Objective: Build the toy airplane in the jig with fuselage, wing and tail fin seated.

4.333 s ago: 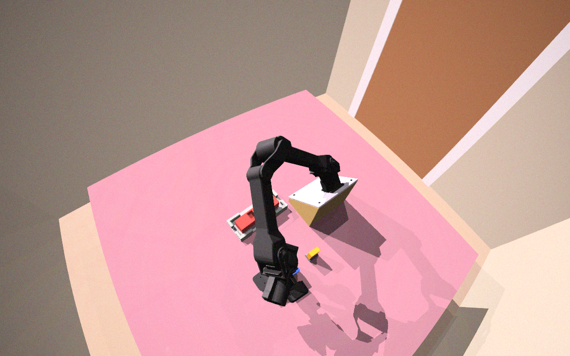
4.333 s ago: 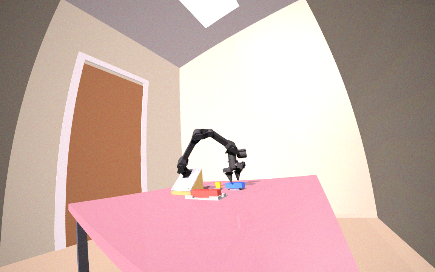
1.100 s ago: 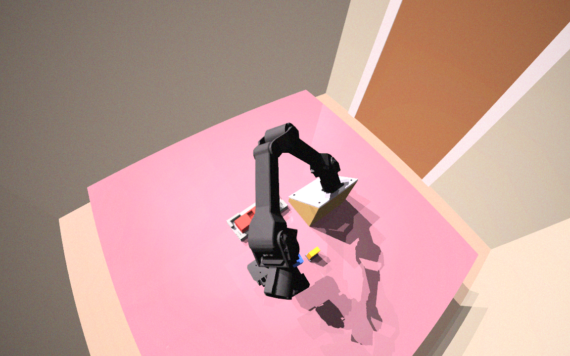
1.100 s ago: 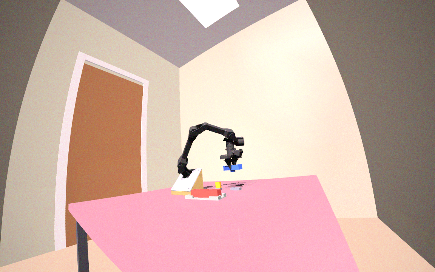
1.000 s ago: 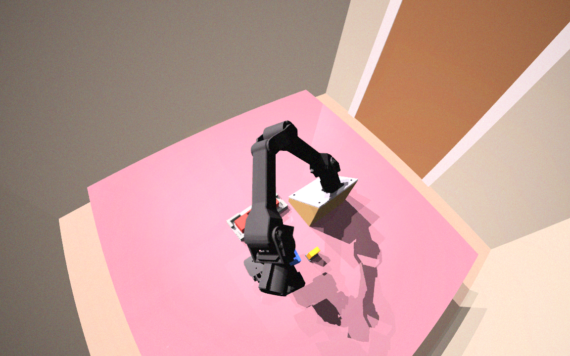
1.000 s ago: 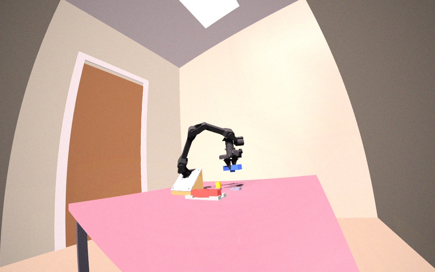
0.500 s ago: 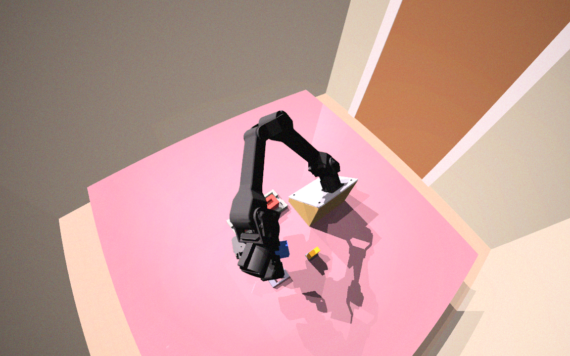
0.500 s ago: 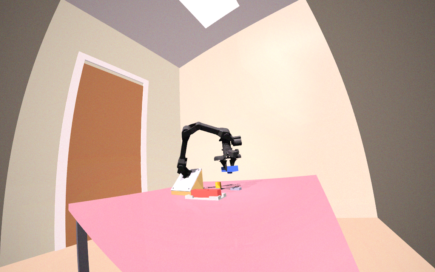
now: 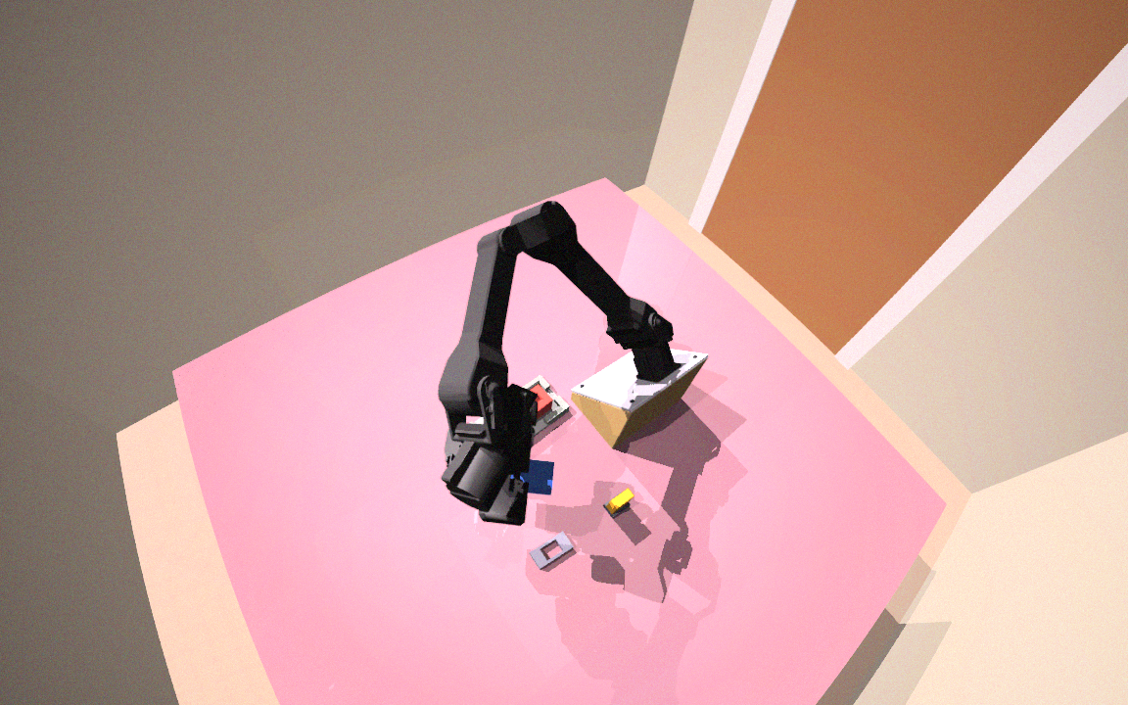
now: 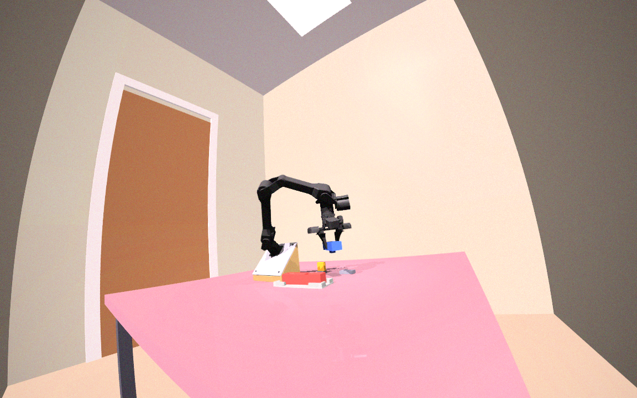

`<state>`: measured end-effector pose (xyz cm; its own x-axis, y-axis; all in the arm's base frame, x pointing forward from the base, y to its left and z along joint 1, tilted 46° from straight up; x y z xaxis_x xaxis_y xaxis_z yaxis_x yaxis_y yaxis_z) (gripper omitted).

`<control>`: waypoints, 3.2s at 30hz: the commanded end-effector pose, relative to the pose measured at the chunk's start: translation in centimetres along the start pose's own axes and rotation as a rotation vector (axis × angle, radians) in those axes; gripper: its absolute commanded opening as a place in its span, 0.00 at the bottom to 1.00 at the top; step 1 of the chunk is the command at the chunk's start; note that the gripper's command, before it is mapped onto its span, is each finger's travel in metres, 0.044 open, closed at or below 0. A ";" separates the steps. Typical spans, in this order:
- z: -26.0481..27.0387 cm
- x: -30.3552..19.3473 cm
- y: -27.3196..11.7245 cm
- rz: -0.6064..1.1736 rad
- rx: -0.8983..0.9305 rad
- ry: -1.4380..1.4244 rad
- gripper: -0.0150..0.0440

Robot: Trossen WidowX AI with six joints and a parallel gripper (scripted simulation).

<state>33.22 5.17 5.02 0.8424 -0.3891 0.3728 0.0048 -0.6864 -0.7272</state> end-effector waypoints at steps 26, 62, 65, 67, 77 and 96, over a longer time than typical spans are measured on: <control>-9.1 1.8 1.9 -0.019 -0.014 0.544 0.25; -12.5 1.7 2.7 -0.031 -0.027 0.757 0.59; -12.5 1.7 2.9 -0.031 -0.027 0.757 0.59; -12.5 1.8 3.3 -0.031 -0.027 0.758 0.59; -12.5 1.8 4.9 -0.031 -0.027 0.758 0.59; -12.7 1.9 6.5 -0.029 -0.025 0.764 0.55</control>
<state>28.03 -7.85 8.32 0.2371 -0.6808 0.6930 0.0009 -0.7132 -0.7009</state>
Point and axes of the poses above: the point midway between the two fingers, 35 mm back from their tips, its own y axis out along the fingers, its own z axis across the jaws, x = y × z, the point moved 4 cm from there along -y, back along the fingers, and after that the axes turned 10 degrees about -y, right-handed, at the moved point
